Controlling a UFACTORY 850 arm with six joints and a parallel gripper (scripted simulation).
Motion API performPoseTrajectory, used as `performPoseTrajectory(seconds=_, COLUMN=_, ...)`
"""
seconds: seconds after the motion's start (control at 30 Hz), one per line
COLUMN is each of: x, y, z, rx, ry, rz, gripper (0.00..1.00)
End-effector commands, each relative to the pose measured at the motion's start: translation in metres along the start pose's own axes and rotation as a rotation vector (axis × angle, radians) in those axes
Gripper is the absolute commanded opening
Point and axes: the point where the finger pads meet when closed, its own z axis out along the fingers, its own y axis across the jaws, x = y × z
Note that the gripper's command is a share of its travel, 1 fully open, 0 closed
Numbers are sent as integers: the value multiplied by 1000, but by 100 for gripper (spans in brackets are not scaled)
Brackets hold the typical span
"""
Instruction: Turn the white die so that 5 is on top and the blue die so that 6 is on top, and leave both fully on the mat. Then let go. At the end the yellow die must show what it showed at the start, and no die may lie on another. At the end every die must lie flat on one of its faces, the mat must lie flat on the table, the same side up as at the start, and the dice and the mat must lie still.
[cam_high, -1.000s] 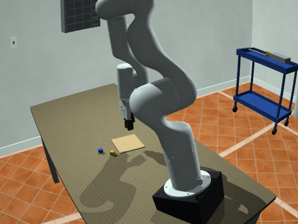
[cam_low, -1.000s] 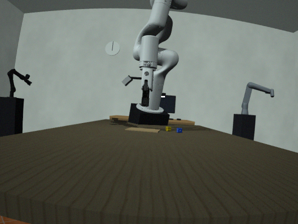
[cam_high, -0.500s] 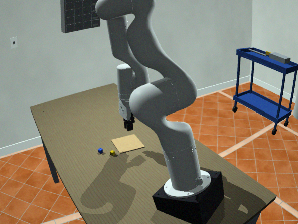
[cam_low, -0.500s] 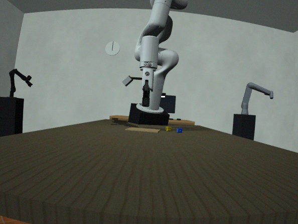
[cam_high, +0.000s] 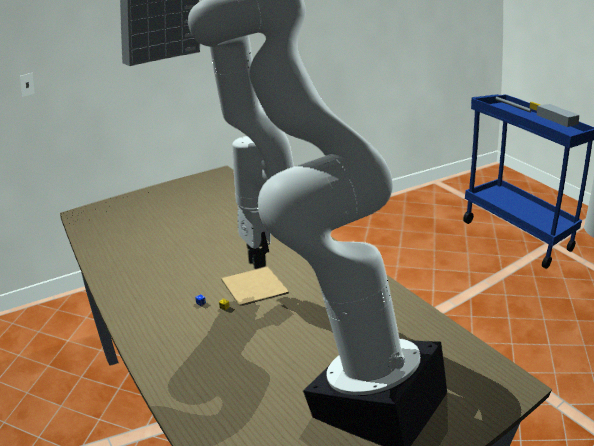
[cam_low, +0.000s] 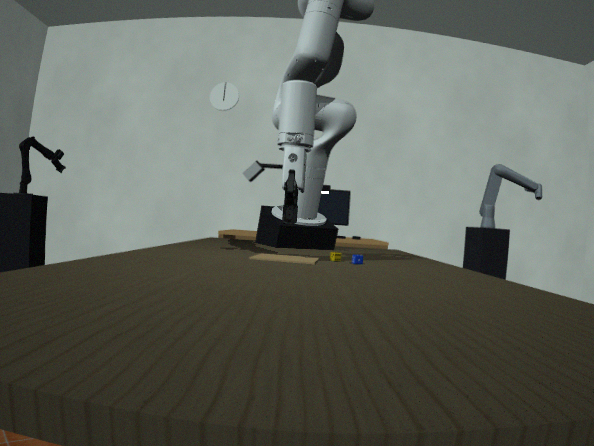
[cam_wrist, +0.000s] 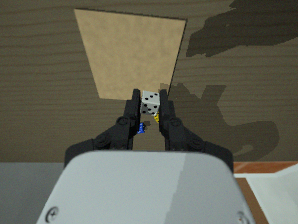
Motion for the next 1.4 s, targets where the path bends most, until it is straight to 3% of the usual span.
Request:
performPoseTrajectory(seconds=0.0, x=0, y=-1, z=15, rx=12, ry=-5, rz=-1, gripper=15)
performPoseTrajectory(seconds=0.7, x=-1, y=-1, z=68, rx=12, ry=-5, rz=-1, gripper=15)
performPoseTrajectory(seconds=1.37, x=-1, y=-1, z=72, rx=12, ry=-5, rz=-1, gripper=15)
